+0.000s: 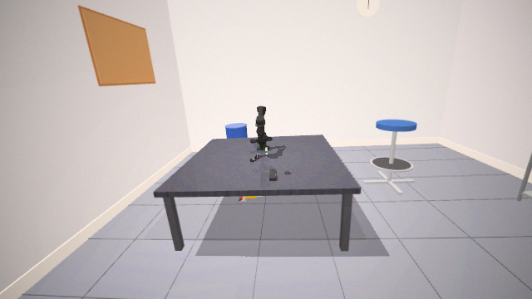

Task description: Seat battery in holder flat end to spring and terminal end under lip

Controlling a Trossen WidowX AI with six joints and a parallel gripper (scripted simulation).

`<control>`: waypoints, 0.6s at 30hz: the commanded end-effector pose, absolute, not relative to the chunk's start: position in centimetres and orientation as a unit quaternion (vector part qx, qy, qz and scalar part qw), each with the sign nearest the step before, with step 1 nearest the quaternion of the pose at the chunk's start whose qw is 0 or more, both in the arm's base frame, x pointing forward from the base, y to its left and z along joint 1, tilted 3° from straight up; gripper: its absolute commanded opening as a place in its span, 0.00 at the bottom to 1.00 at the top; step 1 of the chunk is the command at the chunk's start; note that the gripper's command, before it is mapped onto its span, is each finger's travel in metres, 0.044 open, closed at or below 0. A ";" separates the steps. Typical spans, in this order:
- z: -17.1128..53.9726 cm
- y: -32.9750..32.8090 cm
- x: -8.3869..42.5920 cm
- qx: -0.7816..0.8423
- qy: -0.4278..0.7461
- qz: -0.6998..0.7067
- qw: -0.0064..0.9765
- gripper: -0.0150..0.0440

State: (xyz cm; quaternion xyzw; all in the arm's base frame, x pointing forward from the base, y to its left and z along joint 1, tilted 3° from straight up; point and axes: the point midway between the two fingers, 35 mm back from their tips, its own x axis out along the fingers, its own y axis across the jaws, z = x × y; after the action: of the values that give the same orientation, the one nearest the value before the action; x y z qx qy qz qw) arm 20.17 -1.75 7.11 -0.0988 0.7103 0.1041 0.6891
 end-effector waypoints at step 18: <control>5.7 0.8 19.4 -0.096 0.711 0.108 0.688 0.25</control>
State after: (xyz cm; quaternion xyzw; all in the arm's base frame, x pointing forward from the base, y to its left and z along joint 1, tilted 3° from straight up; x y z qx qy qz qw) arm 19.65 0.29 5.79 -0.0996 0.7105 0.1068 0.6884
